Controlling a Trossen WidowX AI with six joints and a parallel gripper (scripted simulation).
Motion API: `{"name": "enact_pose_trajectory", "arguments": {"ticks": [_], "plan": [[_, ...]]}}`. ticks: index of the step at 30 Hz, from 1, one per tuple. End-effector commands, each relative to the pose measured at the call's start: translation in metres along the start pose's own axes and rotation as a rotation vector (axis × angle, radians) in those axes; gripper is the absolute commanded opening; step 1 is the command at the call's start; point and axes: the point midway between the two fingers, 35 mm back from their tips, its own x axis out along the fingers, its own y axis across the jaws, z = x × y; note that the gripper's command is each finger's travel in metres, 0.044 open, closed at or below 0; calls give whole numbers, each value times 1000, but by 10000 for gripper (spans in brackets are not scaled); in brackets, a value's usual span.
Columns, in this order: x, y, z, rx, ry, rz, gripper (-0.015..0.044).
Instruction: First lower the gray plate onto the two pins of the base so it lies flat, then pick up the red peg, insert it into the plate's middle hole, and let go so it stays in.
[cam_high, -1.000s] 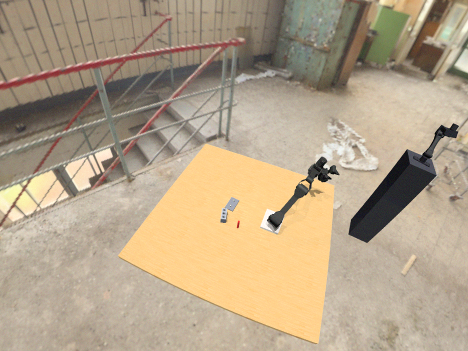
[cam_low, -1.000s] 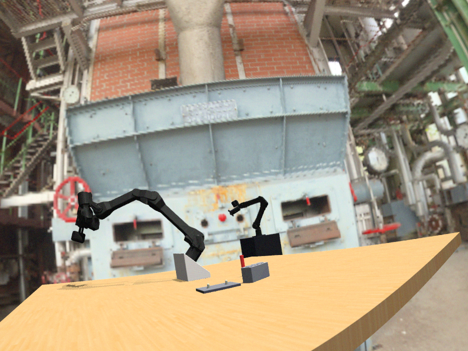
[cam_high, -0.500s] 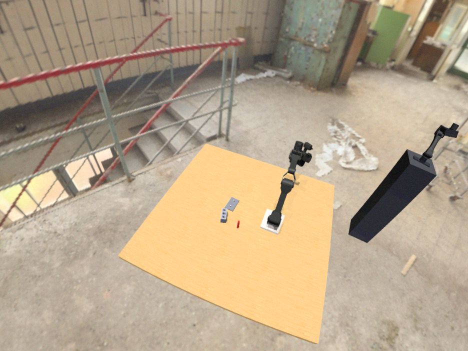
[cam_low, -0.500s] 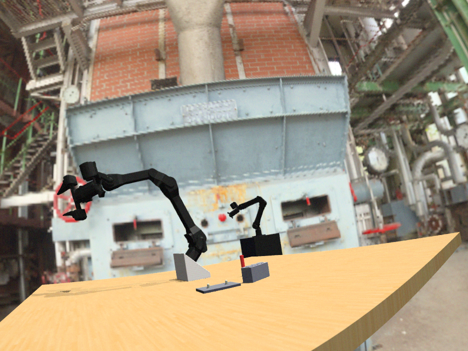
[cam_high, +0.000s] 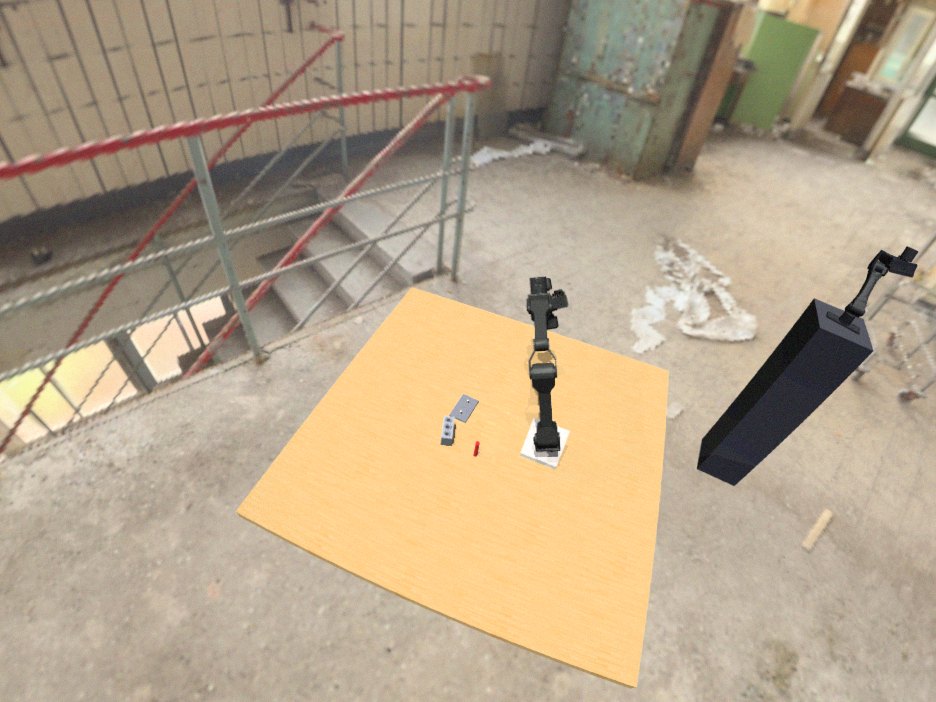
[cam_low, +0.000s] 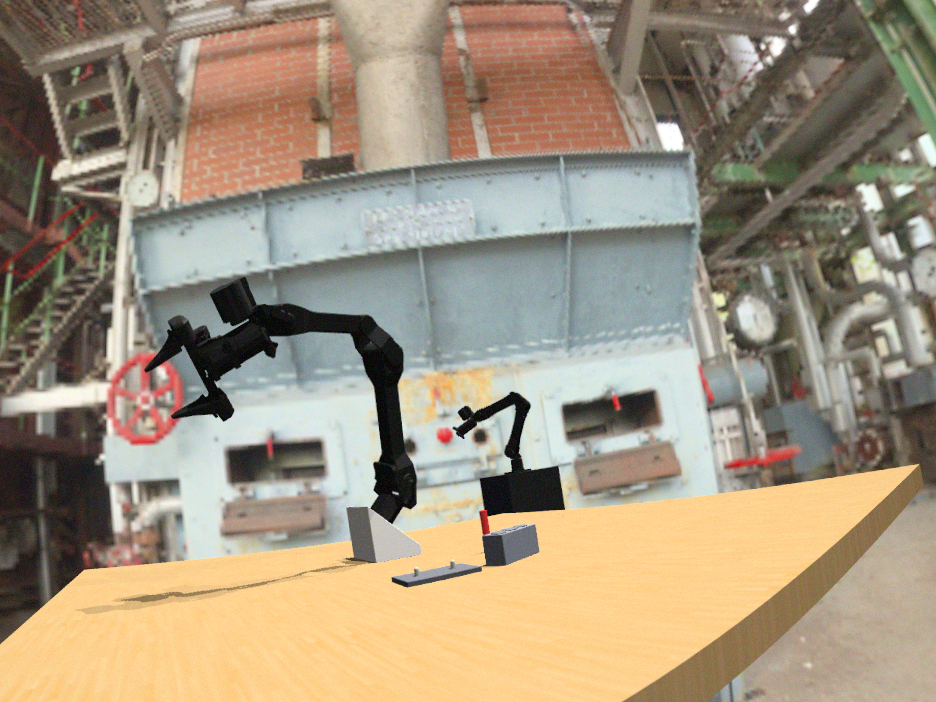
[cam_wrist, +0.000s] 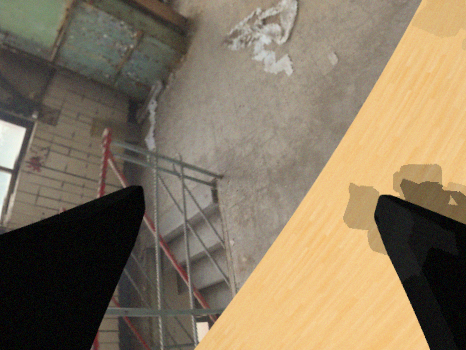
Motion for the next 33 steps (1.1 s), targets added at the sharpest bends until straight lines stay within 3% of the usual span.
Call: {"name": "enact_pose_trajectory", "arguments": {"ticks": [1,10,18,29,33], "plan": [[-26,-6,-46,-131,109,-27,440],[-121,-50,-177,-538,432,-98,440],[-218,-123,-260,-869,712,-177,440],[-356,-250,-308,-1251,1089,-321,440],[-369,-265,-308,-1293,1138,-343,440]]}}
